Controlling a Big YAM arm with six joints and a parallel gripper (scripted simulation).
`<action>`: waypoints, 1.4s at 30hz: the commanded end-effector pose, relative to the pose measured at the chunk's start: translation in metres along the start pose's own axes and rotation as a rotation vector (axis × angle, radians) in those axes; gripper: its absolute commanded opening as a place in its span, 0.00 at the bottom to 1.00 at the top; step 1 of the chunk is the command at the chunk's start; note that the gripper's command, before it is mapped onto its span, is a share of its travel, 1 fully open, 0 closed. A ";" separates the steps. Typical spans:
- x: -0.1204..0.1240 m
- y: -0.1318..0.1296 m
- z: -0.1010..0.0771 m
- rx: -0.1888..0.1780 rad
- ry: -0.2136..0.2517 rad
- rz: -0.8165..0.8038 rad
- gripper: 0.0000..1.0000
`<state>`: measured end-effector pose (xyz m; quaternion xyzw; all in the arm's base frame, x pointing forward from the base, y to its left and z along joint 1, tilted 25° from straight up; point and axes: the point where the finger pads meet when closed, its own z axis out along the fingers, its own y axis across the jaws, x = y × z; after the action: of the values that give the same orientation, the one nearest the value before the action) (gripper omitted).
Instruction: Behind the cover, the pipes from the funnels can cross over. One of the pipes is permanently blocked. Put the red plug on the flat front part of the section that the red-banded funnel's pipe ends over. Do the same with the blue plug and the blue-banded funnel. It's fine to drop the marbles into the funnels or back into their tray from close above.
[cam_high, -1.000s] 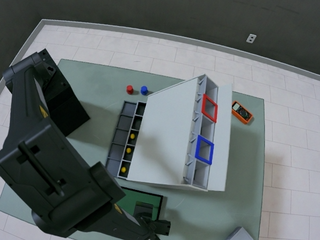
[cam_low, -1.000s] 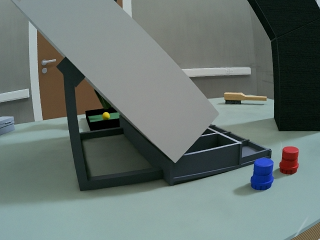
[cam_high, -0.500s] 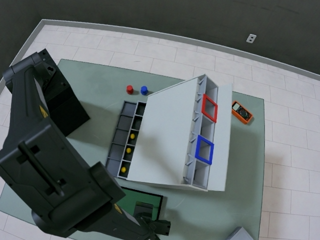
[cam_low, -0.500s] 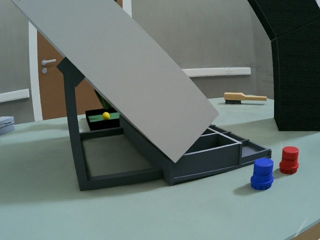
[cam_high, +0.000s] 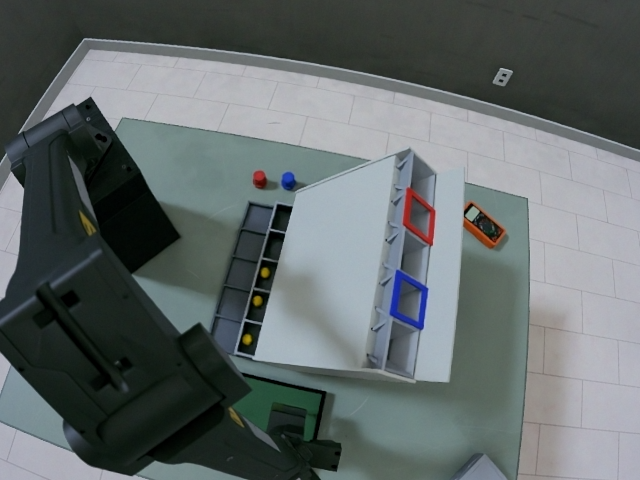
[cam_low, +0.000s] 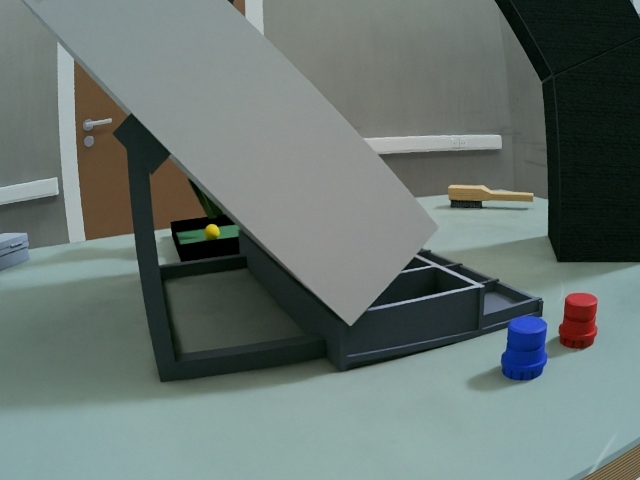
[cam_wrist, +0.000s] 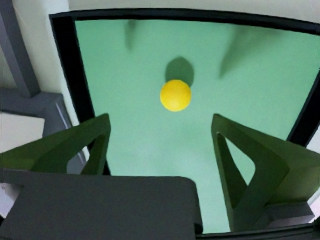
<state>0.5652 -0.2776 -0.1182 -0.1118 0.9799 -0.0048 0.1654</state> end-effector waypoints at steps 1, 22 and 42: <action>-0.015 -0.009 -0.008 0.018 -0.020 -0.004 0.80; -0.015 -0.013 0.007 0.018 -0.021 -0.005 0.80; -0.015 -0.014 0.025 0.018 -0.022 -0.005 0.80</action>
<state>0.5776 -0.2845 -0.1352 -0.1120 0.9795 -0.0064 0.1675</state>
